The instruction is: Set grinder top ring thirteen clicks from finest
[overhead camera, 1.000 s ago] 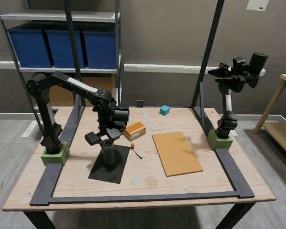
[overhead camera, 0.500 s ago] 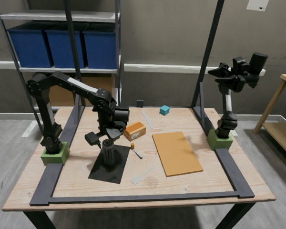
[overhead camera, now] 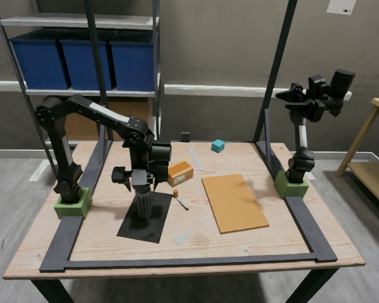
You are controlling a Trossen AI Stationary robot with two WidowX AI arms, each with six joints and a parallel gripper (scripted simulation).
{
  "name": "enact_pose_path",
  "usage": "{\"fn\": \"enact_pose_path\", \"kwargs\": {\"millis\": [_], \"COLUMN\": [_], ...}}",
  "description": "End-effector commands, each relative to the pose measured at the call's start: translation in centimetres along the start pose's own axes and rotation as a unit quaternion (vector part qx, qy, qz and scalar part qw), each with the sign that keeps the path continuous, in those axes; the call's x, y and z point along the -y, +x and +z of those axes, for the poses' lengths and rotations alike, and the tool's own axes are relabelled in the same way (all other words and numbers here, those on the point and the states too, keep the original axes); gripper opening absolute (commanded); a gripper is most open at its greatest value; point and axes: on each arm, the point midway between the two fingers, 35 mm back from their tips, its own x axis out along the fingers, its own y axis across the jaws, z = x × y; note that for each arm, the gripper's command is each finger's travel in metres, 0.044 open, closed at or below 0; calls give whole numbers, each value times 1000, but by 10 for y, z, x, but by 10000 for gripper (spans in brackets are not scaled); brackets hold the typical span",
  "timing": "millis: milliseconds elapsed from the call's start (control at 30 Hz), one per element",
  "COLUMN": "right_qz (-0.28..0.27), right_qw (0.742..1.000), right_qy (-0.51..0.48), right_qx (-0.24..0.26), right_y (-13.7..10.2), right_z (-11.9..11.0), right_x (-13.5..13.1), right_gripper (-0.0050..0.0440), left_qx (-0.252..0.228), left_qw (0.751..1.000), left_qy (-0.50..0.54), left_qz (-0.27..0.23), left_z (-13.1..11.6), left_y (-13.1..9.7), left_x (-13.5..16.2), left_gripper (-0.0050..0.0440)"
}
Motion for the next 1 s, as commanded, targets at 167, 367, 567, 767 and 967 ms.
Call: {"fn": "enact_pose_path", "kwargs": {"millis": [167, 367, 567, 767, 967], "right_qz": [16, 16, 17, 17, 17], "right_qw": [998, 998, 998, 998, 998], "right_qy": [65, 64, 62, 62, 62], "right_qx": [4, 3, 2, 2, 2], "right_y": [-9, -9, -9, -9, -9], "right_z": [2, 2, 2, 2, 2], "right_x": [-6, -5, -4, -4, -4], "right_gripper": [400, 393, 353, 326, 299], "left_qx": [1, 1, 1, 1, 1], "left_qw": [1000, 1000, 1000, 1000, 1000], "left_qy": [4, 4, 4, 4, 4], "left_qz": [-1, -1, -1, -1, -1], "left_z": [3, 3, 3, 3, 3], "left_y": [0, 0, 0, 0, 0], "left_x": [0, 0, 0, 0, 0], "left_gripper": [400, 400, 400, 400, 400]}}
